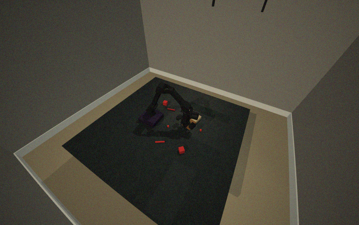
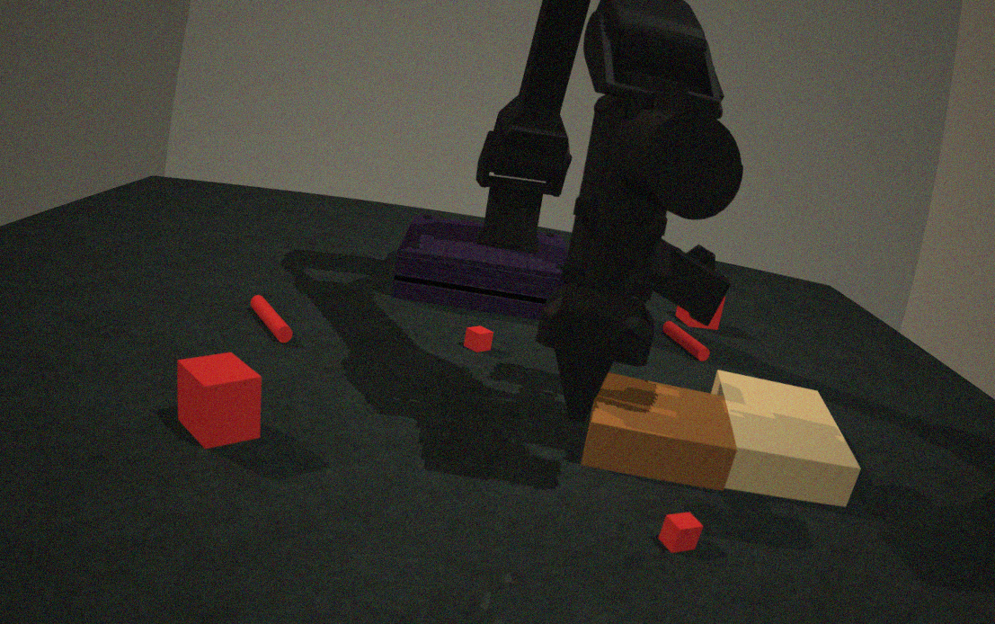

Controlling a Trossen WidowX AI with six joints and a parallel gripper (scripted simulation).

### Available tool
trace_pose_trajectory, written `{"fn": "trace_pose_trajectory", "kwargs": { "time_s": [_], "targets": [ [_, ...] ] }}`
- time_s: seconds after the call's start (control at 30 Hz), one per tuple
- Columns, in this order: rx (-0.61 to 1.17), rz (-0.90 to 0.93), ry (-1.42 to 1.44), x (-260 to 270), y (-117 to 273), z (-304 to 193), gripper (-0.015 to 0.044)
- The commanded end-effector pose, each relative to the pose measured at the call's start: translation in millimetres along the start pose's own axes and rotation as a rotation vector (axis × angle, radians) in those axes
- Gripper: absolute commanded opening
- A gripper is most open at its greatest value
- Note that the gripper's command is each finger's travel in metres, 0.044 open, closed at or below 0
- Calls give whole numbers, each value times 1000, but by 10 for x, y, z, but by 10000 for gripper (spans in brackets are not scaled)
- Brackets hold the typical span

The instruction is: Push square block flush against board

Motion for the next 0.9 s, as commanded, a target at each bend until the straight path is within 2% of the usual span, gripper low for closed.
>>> {"fn": "trace_pose_trajectory", "kwargs": {
  "time_s": [0.0,0.87],
  "targets": [
    [-10,14,6,10,-39,24,0],
    [-6,13,6,-6,-46,-403,0]
  ]
}}
Point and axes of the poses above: the point midway between the two fingers, 35 mm back from their tips, its own y axis back along the fingers, its own x axis across the jaws, z = x × y, the point moved 10 cm from there along y, back along the fingers, and after that the axes turned 2 degrees about y, right-handed, at the moved point
